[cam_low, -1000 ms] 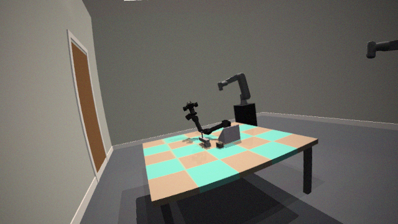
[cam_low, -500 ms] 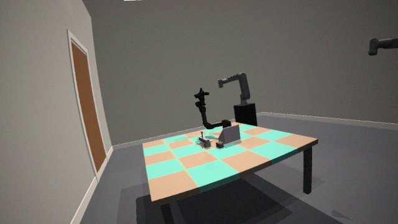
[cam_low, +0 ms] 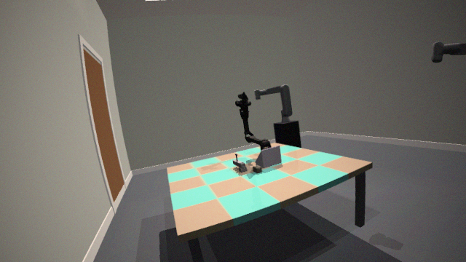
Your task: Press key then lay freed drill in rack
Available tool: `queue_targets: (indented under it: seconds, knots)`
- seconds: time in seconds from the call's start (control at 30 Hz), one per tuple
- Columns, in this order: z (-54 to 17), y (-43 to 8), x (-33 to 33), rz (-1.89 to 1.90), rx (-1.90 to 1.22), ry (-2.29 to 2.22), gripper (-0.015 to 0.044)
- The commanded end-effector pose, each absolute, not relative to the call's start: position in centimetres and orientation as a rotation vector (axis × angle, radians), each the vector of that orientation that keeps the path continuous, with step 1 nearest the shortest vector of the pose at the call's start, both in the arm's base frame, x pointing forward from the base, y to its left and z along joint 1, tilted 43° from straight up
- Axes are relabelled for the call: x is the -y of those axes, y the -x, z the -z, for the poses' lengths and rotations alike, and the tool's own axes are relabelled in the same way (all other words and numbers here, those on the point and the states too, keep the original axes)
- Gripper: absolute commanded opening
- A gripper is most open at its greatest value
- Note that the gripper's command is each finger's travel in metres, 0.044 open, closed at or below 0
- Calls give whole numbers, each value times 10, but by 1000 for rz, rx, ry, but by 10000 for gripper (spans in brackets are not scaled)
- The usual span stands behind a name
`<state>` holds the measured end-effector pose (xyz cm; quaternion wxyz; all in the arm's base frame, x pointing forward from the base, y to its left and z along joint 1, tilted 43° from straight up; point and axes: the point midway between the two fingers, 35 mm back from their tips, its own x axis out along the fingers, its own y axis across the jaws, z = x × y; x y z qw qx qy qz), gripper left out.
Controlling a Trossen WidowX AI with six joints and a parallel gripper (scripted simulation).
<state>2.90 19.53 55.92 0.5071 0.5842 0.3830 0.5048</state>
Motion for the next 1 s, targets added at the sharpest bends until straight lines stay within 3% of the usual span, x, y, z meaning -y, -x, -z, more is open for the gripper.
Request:
queue_targets:
  seconds: [0.0, 0.23, 0.5, 0.97]
  knots:
    - [-513, -62, -234, -996, -849, -1228, 0]
    - [-424, -134, -267, -625, -778, -893, 0]
    - [-334, -211, -251, -260, -784, -546, 0]
    - [-178, -284, -112, 388, -1127, 216, 0]
